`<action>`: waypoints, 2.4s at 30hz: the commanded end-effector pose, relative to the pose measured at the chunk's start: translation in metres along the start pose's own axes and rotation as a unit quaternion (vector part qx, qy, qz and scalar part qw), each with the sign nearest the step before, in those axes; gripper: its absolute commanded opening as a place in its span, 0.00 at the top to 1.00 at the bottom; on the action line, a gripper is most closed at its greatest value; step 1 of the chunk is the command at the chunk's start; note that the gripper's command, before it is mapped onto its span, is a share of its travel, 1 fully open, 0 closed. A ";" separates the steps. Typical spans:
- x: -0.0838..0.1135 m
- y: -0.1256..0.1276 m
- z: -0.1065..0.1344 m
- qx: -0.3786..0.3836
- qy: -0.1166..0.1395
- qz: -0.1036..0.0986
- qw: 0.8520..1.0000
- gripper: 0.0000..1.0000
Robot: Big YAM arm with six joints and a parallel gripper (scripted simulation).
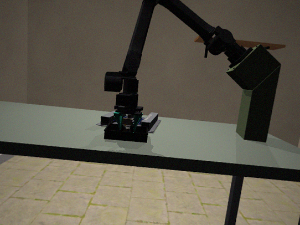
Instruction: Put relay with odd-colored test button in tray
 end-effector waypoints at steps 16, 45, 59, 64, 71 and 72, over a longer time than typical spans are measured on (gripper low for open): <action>0.006 -0.011 -0.007 -0.003 -0.011 0.010 1.000 0.41; 0.006 -0.011 -0.007 -0.003 -0.011 0.010 1.000 0.41; 0.012 -0.012 -0.007 -0.004 -0.013 0.012 1.000 0.41; 0.015 -0.012 -0.008 -0.004 -0.014 0.012 1.000 0.41; 0.019 -0.009 -0.009 -0.002 -0.014 0.009 1.000 0.41; 0.020 -0.009 -0.009 -0.002 -0.014 0.009 1.000 0.41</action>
Point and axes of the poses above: the point where the finger pads meet when closed, its own x axis back along the fingers, its own y axis across the jaws, z = x × y, the point moved 4 cm from there along x, back along the fingers, and after that the axes turned 9 degrees about -x, right-handed, at the moved point
